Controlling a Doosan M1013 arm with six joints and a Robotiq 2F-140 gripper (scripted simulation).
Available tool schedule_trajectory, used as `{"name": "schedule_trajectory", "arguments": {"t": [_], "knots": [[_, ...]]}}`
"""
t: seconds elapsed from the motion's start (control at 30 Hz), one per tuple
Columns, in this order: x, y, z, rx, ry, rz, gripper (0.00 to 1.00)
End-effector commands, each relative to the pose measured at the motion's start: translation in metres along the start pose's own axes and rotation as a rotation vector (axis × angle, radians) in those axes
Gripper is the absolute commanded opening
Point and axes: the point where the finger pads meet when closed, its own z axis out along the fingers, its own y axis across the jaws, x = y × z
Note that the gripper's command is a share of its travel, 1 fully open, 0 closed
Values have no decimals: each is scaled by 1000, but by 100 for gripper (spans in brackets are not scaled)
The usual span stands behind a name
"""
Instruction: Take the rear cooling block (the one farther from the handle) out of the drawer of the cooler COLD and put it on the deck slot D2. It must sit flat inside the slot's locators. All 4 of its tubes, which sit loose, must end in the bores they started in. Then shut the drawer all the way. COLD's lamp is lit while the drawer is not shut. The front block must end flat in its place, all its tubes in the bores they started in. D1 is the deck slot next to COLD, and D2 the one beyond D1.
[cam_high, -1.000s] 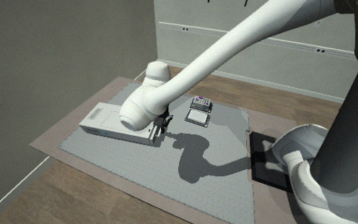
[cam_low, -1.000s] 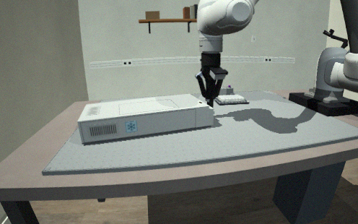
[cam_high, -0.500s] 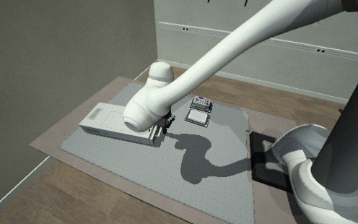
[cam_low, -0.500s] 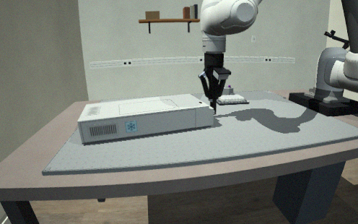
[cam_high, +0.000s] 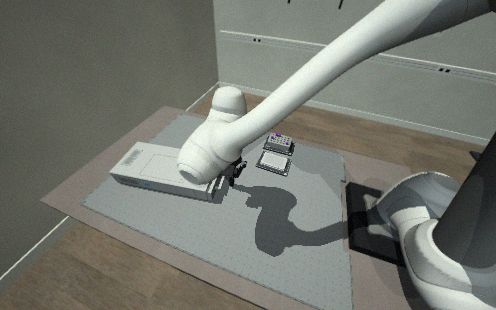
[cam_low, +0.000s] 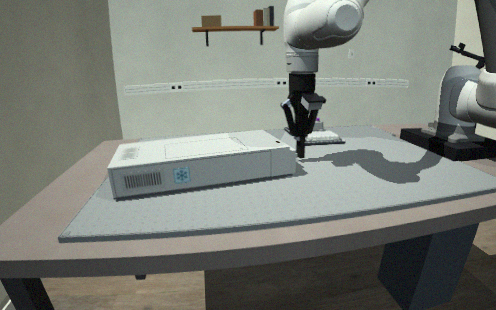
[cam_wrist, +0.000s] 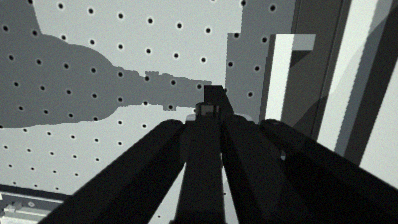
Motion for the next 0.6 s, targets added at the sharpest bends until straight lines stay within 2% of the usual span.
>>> {"name": "schedule_trajectory", "arguments": {"t": [0.0,0.57], "knots": [[-1,-5,-1,-4,2,2,10],[-1,-13,-1,-1,1,2,10]]}}
